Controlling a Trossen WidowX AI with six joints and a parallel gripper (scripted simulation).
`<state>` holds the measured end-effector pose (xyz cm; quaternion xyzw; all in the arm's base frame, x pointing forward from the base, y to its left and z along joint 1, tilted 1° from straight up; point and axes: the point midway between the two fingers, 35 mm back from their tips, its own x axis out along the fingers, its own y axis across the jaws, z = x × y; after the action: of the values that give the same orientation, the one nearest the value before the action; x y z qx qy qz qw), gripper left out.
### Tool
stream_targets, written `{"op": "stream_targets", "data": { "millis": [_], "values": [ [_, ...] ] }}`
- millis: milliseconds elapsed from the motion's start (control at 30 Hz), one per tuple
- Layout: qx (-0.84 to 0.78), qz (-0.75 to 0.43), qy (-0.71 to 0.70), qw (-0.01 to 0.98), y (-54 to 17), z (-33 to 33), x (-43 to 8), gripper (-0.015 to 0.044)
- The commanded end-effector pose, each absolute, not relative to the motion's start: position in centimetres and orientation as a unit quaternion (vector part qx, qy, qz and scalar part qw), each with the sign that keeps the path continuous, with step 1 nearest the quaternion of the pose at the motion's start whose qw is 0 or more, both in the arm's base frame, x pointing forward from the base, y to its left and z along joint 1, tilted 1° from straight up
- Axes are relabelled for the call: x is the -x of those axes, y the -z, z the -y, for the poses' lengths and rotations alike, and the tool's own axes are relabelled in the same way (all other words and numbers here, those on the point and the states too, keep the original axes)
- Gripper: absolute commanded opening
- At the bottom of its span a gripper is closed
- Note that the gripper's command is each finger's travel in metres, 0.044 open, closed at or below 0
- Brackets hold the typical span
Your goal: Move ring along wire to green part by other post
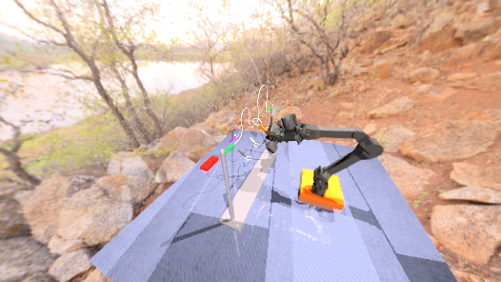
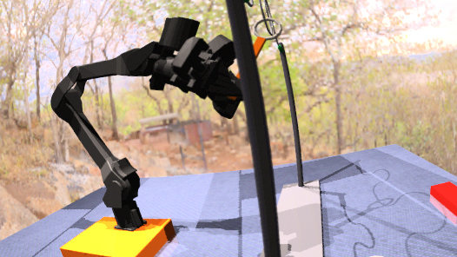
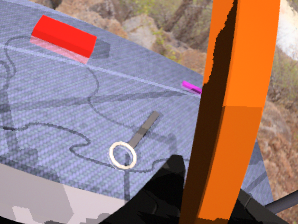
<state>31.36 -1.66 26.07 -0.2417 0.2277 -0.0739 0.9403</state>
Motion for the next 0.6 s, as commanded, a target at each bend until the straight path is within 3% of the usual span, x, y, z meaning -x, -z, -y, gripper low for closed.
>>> {"op": "stream_targets", "data": {
  "millis": [0,567],
  "values": [
    [0.203,-0.233,0.066,0.949,-25.7,0.5,-31.3,-0.0150],
    [0.072,-0.250,0.031,0.965,-24.8,-4.0,-30.9,-0.0150]
  ]
}}
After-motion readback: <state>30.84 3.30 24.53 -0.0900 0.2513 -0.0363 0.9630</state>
